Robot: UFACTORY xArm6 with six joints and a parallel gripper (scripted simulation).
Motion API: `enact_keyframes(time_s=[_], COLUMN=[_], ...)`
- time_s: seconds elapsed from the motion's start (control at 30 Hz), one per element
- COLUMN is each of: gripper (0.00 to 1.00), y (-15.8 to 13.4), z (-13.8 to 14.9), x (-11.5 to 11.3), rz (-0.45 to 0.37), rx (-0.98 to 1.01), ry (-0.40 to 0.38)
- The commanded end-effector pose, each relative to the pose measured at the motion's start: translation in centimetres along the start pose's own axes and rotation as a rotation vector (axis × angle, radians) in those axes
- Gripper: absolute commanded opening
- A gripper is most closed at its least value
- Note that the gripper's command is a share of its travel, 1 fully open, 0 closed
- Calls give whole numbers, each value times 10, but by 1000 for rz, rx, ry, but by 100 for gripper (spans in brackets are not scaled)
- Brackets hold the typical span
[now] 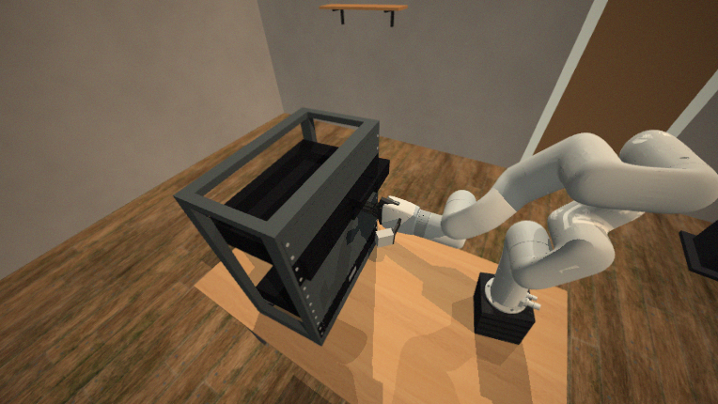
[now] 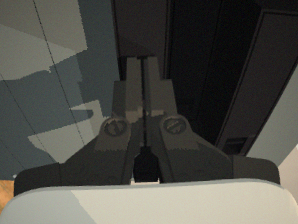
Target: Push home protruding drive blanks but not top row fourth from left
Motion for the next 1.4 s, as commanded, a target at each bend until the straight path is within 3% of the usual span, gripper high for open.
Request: enact_keyframes(time_s=[0.0, 1.37], gripper=[0, 0], y=[0, 0], z=[1, 2], x=[1, 7], rz=[0, 0], rx=[1, 1], ry=[-3, -3])
Point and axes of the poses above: the point where the finger pads meet when closed, its own x axis out along the fingers, its own z axis across the jaws, y = z × x, the point moved 8 cm from there along -x, back along the fingers, and after that the axes turned 1 degree about x, right-handed, at the moved point
